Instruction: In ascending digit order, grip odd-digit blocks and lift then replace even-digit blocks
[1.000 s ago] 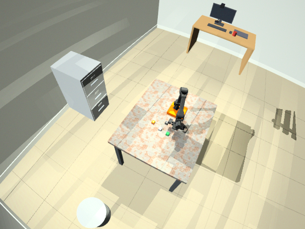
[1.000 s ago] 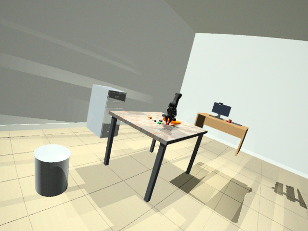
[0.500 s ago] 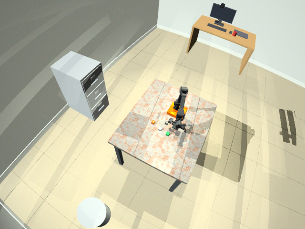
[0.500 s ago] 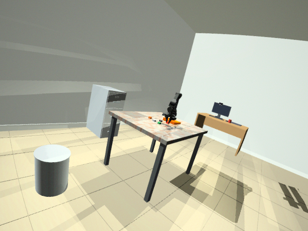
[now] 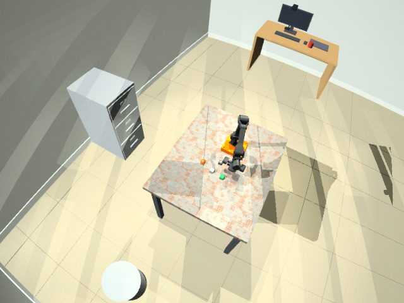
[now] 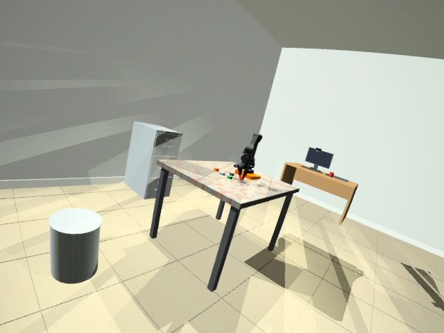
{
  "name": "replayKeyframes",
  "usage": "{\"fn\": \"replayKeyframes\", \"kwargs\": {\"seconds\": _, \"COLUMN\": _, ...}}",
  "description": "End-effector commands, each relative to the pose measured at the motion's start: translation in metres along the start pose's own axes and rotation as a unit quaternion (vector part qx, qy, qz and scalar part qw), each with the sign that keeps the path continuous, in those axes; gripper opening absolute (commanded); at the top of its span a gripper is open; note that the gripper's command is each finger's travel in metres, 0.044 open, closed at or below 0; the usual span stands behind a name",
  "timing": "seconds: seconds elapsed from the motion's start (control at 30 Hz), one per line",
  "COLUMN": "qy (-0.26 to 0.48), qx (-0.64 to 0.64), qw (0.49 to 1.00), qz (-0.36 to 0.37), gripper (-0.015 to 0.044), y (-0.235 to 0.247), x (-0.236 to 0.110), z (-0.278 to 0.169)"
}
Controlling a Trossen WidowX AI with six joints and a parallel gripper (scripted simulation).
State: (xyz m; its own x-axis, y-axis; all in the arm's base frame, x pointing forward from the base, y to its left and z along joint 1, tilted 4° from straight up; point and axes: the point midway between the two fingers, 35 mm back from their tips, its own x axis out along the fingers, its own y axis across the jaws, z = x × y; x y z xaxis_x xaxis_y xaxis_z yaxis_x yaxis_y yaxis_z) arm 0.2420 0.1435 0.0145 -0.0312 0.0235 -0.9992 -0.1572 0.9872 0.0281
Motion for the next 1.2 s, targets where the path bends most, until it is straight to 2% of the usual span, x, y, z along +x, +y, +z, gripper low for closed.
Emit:
{"fn": "replayKeyframes", "kwargs": {"seconds": 0.0, "qy": 0.005, "qx": 0.001, "qw": 1.0, "qz": 0.0, "gripper": 0.012, "y": 0.0, "x": 0.007, "z": -0.002}}
{"fn": "replayKeyframes", "kwargs": {"seconds": 0.3, "qy": 0.005, "qx": 0.001, "qw": 1.0, "qz": 0.0, "gripper": 0.012, "y": 0.0, "x": 0.007, "z": -0.002}}
{"fn": "replayKeyframes", "kwargs": {"seconds": 0.67, "qy": 0.005, "qx": 0.001, "qw": 1.0, "qz": 0.0, "gripper": 0.04, "y": 0.0, "x": 0.007, "z": -0.002}}
{"fn": "replayKeyframes", "kwargs": {"seconds": 0.8, "qy": 0.005, "qx": 0.001, "qw": 1.0, "qz": 0.0, "gripper": 0.04, "y": 0.0, "x": 0.004, "z": -0.002}}
{"fn": "replayKeyframes", "kwargs": {"seconds": 0.9, "qy": 0.005, "qx": 0.001, "qw": 1.0, "qz": 0.0, "gripper": 0.04, "y": 0.0, "x": -0.026, "z": -0.001}}
{"fn": "replayKeyframes", "kwargs": {"seconds": 1.07, "qy": 0.005, "qx": 0.001, "qw": 1.0, "qz": 0.0, "gripper": 0.04, "y": 0.0, "x": -0.029, "z": -0.001}}
{"fn": "replayKeyframes", "kwargs": {"seconds": 1.17, "qy": 0.005, "qx": 0.001, "qw": 1.0, "qz": 0.0, "gripper": 0.0321, "y": 0.001, "x": -0.048, "z": 0.001}}
